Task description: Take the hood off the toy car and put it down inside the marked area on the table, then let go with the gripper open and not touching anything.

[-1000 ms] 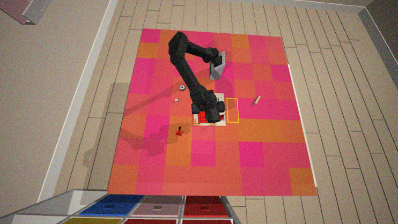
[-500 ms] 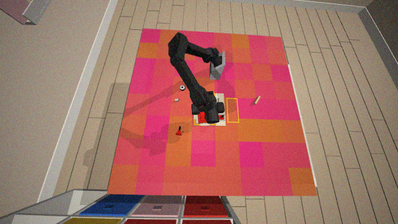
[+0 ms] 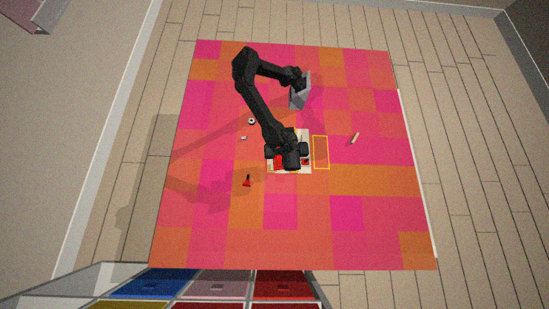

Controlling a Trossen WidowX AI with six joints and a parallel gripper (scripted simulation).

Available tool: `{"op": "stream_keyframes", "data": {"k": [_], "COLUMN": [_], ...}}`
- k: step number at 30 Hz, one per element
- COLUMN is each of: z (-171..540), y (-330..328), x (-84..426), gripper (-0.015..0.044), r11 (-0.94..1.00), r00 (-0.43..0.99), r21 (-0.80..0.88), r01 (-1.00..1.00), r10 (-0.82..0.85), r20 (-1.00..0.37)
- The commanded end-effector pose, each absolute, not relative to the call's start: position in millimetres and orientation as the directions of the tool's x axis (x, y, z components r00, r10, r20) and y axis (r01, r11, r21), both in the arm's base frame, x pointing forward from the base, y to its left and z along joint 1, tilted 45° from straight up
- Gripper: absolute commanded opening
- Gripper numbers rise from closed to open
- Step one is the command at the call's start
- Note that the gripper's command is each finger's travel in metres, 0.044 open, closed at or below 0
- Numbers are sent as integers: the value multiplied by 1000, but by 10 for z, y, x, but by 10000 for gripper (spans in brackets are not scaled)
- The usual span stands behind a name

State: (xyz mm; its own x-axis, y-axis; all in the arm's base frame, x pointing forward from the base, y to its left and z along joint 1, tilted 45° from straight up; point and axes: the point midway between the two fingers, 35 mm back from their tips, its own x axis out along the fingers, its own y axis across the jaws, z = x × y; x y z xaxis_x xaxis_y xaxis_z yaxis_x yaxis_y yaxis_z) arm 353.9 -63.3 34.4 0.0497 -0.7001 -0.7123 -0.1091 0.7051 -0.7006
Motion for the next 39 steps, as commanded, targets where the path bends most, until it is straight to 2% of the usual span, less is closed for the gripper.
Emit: {"op": "stream_keyframes", "data": {"k": [1,39], "z": [301,160], "y": [-665,-820], "x": [3516,3522], "gripper": [440,440], "r11": [700,699], "r00": [43,43], "r21": [-703,-705], "r01": [-120,-120], "r10": [-704,-706], "r20": [-709,-707]}}
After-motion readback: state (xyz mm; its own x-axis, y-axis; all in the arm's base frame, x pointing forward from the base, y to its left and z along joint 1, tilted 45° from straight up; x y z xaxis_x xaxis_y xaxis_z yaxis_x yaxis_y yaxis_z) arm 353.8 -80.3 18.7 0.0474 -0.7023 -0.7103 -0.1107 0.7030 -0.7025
